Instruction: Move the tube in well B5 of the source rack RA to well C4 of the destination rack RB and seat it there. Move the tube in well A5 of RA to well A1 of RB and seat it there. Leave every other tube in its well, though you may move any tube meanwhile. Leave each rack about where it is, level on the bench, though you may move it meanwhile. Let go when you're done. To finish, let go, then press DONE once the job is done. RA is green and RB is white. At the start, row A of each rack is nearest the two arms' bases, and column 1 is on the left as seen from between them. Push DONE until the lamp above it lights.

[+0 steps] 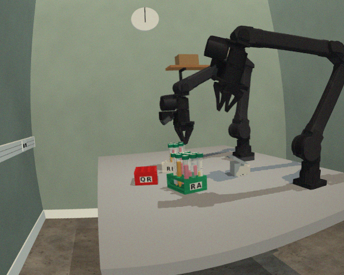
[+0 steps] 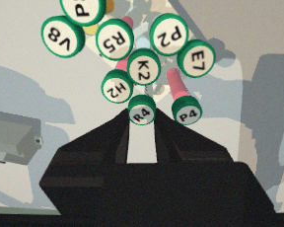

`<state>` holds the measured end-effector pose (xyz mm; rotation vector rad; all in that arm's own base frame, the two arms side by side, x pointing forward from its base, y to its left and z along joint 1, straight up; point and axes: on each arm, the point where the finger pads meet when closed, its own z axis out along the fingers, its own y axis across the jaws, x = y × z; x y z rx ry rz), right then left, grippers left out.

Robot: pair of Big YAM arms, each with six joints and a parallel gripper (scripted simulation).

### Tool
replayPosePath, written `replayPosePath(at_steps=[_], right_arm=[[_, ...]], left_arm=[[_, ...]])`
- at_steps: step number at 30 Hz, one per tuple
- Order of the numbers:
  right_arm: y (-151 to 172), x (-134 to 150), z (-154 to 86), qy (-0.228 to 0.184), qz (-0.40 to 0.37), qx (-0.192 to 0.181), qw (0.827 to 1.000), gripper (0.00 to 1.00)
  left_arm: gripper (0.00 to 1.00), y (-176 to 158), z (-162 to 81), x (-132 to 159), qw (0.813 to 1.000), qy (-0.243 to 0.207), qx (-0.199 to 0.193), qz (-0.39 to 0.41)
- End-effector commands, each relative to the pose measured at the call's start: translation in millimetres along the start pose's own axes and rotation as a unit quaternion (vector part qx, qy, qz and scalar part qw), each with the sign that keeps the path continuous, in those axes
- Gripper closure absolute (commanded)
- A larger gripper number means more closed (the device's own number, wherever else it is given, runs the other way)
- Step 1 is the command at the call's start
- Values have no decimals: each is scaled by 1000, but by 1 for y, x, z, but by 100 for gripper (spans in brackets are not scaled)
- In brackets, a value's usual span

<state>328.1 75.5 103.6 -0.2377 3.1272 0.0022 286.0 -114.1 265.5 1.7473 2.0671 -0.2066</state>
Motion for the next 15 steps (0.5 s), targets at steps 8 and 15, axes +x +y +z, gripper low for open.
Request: replayPosePath(at_steps=[8, 15], right_arm=[[-5, -9, 2, -5, 6, 0, 1000, 100], [-5, -4, 8, 0, 6, 1, 1000, 100]], left_arm=[[70, 9, -12, -9, 1000, -7, -16, 6], [70, 9, -12, -9, 1000, -7, -16, 6]])
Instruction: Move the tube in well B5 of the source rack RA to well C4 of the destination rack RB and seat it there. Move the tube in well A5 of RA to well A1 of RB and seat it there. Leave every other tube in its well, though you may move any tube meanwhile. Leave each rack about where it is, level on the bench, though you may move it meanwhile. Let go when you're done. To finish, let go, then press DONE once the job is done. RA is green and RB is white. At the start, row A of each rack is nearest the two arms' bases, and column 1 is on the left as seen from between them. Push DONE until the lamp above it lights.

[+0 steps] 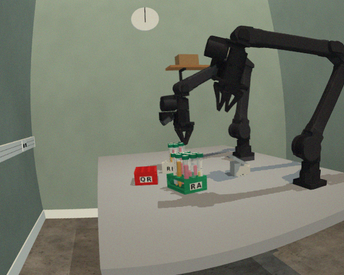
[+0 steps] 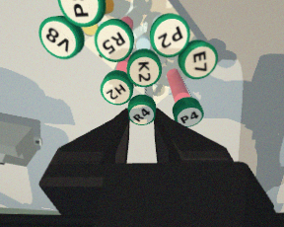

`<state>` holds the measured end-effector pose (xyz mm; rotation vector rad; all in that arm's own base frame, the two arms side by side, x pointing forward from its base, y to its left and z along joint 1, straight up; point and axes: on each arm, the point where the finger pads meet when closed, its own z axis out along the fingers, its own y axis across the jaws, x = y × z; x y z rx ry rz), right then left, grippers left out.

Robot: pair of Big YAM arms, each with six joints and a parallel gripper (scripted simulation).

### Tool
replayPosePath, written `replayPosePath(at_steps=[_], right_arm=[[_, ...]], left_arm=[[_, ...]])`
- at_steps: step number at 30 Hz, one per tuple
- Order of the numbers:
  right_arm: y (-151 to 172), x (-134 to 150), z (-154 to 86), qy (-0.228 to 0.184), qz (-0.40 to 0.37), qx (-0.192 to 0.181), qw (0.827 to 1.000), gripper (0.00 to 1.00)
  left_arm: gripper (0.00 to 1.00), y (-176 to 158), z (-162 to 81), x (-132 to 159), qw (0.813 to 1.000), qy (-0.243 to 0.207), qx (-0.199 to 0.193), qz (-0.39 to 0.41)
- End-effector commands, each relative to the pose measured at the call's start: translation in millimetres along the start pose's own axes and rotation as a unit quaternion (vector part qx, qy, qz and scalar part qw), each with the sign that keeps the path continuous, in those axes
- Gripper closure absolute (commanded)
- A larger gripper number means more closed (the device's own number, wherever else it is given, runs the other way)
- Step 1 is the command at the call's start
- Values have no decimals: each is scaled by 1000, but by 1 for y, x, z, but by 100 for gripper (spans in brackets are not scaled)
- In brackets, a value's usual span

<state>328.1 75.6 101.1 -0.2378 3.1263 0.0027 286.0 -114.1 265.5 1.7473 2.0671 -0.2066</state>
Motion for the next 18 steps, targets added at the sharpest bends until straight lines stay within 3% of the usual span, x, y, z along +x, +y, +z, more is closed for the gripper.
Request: replayPosePath(at_steps=[1, 2, 7, 8, 18], right_arm=[[-5, -6, 4, -1, 7, 1, 1000, 100], [-1, -12, -8, -13, 2, -1, 1000, 100], [-1, -12, -8, -13, 2, -1, 1000, 100], [-1, -12, -8, -13, 2, -1, 1000, 76], [-1, -12, -8, -13, 2, -1, 1000, 76]], left_arm=[[70, 9, -12, -9, 1000, -7, -16, 6], [70, 9, -12, -9, 1000, -7, -16, 6], [70, 9, -12, -9, 1000, -7, -16, 6], [70, 9, -12, -9, 1000, -7, -16, 6], [70, 9, -12, -9, 1000, -7, -16, 6]])
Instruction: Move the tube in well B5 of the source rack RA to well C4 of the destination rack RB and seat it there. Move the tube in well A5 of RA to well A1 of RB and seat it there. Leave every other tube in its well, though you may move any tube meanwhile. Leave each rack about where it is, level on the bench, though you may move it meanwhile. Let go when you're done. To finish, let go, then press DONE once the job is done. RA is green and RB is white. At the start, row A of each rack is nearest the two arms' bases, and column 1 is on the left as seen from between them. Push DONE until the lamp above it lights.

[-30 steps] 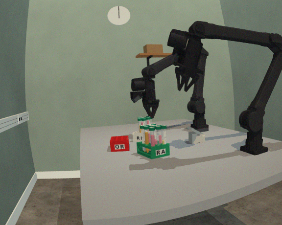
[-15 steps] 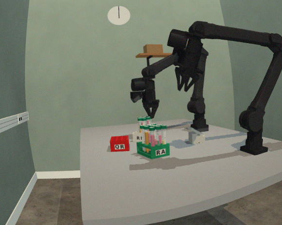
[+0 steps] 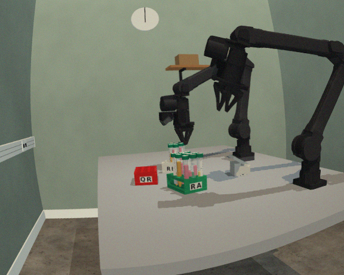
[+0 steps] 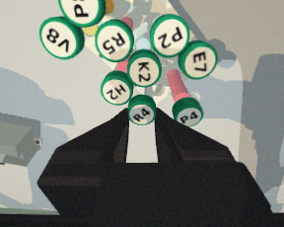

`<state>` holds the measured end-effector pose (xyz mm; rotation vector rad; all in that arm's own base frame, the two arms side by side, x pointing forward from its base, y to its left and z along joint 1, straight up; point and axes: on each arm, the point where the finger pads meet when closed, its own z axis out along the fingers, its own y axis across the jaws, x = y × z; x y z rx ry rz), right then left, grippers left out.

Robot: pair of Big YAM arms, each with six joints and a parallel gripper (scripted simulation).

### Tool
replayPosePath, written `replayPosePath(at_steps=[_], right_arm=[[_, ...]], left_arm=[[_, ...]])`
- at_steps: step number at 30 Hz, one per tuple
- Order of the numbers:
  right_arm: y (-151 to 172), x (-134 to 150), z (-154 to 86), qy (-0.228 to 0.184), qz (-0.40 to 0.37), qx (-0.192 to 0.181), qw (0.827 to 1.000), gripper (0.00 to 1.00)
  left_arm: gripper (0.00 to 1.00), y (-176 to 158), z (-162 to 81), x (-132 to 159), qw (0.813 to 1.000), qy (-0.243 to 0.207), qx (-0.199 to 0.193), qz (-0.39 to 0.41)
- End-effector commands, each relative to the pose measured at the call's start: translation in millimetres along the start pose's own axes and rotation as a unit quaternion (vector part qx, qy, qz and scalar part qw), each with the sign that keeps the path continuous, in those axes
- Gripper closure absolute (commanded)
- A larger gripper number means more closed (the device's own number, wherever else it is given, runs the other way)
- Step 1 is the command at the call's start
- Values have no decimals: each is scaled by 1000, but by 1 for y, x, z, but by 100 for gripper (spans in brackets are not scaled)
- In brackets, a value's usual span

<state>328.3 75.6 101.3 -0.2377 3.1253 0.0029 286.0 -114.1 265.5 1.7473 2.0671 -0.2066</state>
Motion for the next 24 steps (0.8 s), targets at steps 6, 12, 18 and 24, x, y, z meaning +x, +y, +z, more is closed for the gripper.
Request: replayPosePath(at_steps=[6, 12, 18, 24], right_arm=[[-1, -11, -8, -13, 2, -1, 1000, 70], [-1, -11, -8, -13, 2, -1, 1000, 70], [-1, -11, -8, -13, 2, -1, 1000, 70], [-4, -21, -37, -29, 6, -1, 1000, 70]], left_arm=[[70, 9, -12, -9, 1000, -7, -16, 6], [70, 9, -12, -9, 1000, -7, -16, 6], [70, 9, -12, -9, 1000, -7, -16, 6], [70, 9, -12, -9, 1000, -7, -16, 6]])
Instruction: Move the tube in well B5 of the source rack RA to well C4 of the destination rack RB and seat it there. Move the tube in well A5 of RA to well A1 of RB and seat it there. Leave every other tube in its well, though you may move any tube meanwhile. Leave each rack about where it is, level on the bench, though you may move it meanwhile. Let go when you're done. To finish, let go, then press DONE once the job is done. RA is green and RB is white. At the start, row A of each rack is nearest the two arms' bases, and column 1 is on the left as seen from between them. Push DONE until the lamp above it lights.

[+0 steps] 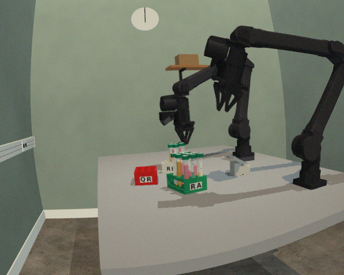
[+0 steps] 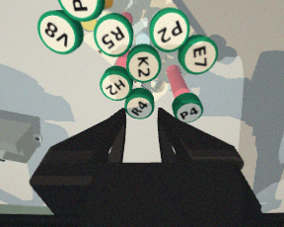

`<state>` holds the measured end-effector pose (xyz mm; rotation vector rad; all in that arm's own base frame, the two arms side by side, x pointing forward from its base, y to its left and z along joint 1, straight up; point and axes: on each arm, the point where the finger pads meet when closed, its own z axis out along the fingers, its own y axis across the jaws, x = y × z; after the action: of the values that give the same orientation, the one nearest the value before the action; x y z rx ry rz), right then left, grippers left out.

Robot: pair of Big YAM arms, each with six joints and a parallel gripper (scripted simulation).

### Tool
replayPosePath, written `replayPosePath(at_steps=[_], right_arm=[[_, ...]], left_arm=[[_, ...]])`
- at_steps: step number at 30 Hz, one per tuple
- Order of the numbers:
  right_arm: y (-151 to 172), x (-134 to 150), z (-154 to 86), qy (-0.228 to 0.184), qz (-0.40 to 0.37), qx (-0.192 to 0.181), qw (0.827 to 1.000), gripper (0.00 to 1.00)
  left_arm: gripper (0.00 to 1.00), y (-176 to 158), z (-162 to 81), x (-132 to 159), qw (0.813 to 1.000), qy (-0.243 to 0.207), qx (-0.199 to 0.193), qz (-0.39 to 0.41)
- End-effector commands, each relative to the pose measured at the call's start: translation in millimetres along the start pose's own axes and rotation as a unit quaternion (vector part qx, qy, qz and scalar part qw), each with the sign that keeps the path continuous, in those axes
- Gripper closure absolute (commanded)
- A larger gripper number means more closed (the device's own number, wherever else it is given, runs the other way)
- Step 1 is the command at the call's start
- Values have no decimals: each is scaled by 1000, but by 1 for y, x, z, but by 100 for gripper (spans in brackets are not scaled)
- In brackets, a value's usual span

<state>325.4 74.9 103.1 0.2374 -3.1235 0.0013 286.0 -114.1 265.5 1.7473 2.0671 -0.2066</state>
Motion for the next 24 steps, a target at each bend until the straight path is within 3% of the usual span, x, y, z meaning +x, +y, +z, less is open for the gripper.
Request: replayPosePath(at_steps=[1, 24], right_arm=[[-4, -23, -38, -37, 6, -2, 999, 70], [-4, -19, -91, -38, 6, -2, 999, 70]], left_arm=[[70, 9, -12, -9, 1000, -7, -16, 6], [70, 9, -12, -9, 1000, -7, -16, 6]])
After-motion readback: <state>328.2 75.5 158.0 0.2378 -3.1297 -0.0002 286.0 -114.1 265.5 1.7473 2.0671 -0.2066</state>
